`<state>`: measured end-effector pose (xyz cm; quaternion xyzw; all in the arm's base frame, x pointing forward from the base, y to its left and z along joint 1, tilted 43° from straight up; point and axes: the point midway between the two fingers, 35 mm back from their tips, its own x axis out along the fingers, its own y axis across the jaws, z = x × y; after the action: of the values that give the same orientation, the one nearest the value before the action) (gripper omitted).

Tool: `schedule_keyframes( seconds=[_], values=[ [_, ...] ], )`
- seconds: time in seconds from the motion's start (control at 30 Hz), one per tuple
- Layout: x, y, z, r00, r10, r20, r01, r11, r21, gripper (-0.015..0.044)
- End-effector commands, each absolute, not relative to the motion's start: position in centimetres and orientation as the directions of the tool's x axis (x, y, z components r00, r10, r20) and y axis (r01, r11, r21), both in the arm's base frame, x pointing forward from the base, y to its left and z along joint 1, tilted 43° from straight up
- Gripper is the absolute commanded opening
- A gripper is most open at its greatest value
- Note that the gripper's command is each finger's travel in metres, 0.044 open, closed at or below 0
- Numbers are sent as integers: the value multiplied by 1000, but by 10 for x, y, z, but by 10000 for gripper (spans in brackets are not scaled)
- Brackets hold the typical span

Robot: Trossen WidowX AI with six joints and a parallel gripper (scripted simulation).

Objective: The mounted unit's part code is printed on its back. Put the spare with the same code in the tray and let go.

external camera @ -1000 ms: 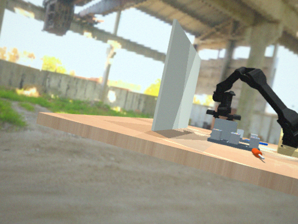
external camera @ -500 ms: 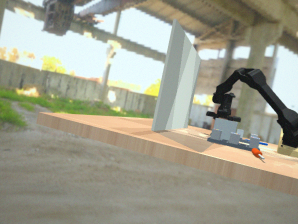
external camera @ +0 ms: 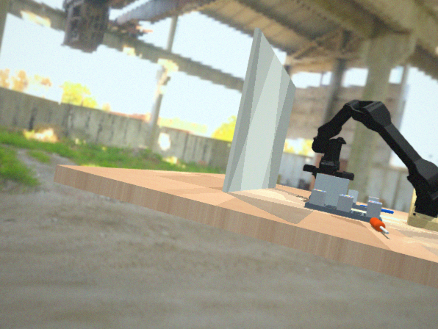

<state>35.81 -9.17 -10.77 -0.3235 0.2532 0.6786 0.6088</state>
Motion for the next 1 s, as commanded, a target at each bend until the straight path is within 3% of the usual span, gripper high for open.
schedule_keyframes(
  seconds=[0.0, 0.2, 0.5, 0.97],
  values=[
    [358, -92, -108, -49, 663, -747, -990, -130, -51, 289],
    [359, -94, -106, -48, 662, -748, -990, -130, -51, 440],
    [363, -162, -29, -46, 663, -747, -991, -125, -50, 440],
    [364, -163, -30, -26, 660, -751, -992, -109, -62, 440]
  ],
)
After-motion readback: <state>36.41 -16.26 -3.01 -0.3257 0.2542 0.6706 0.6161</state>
